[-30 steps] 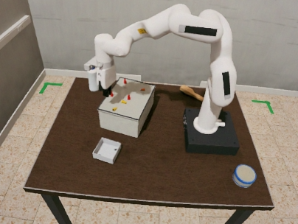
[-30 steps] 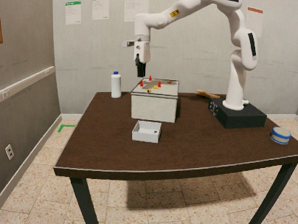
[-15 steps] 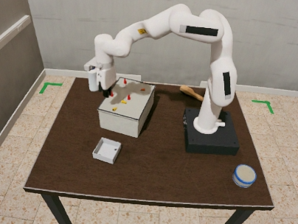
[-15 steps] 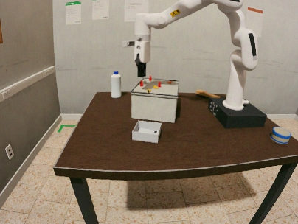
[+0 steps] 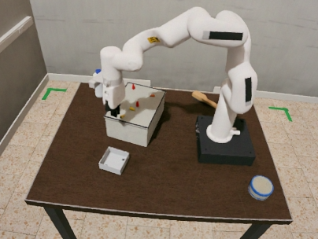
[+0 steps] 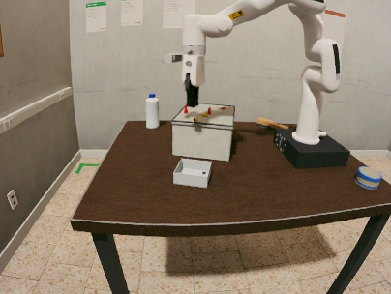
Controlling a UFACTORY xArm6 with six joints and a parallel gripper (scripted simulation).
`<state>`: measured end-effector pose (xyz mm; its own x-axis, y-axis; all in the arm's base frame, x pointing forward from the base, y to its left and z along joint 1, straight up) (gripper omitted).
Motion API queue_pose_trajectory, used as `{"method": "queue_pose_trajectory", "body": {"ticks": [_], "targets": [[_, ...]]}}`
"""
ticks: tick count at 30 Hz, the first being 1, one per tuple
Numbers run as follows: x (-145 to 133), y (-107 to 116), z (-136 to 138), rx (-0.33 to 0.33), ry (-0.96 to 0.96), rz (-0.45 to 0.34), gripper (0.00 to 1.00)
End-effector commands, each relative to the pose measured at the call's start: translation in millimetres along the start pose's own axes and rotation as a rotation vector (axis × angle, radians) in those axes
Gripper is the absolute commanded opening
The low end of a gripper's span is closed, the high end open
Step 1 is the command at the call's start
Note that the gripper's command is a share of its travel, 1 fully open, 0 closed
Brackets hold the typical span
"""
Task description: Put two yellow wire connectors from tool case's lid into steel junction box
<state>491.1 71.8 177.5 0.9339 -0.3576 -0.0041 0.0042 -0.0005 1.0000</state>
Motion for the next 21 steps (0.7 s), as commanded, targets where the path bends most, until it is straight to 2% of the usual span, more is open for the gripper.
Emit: {"method": "queue_pose_trajectory", "body": {"ticks": [1,6,11,21], "targets": [[-15,2,-27,0.000,-0.004,0.006,0.03],[-37,2,-61,0.000,-0.004,0.006,0.03],[-51,2,-84,0.000,-0.004,0.006,0.03],[-57,2,-93,0.000,-0.004,0.006,0.03]]}}
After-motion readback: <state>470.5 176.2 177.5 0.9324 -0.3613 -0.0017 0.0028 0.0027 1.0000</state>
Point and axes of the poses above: the point where the finger pads meet when closed, its own y axis back along the fingers, its own z axis across the jaws, x = y × z, the point moved 2 cm from there along y, back along the fingers, and after that the axes turned 2 degrees about y, right-handed, at the moved point
